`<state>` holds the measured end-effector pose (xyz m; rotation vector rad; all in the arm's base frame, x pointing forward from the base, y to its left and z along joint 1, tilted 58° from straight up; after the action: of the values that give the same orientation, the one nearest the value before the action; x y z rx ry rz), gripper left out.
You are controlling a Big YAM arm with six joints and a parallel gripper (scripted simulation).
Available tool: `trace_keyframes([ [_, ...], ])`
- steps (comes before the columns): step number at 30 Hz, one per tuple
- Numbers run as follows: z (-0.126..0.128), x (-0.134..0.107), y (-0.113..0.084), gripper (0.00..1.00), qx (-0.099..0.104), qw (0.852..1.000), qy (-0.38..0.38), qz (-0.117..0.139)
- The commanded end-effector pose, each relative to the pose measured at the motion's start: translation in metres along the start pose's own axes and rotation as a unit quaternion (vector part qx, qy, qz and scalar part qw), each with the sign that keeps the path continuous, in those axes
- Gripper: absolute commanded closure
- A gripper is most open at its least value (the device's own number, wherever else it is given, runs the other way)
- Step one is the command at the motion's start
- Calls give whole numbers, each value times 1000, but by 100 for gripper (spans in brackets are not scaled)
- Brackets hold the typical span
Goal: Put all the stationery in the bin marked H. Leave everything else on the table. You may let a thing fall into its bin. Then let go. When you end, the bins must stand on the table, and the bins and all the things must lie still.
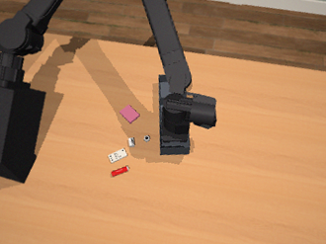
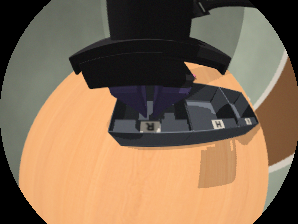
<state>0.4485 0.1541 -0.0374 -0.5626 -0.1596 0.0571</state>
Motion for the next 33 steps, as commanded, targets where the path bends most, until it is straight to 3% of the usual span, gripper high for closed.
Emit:
trace_keyframes([
  [1,6,-1,4,91,1,1000,-4,1],
  [15,8,-1,2,91,1,1000,-6,-1],
  [18,2,6,-19,91,-2,1000,-4,-15],
  [33,-1,13,-38,91,-2,1000,-7,-19],
])
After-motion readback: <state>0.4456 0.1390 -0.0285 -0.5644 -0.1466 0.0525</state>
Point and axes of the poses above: the point where the finger pads meet when closed, its own y axis out along the fingers, its own z axis across the jaws, x = y × z, the point moved 2 cm from there along -y, back along the fingers, and after that the axes turned 8 degrees about y, right-handed, at the moved point
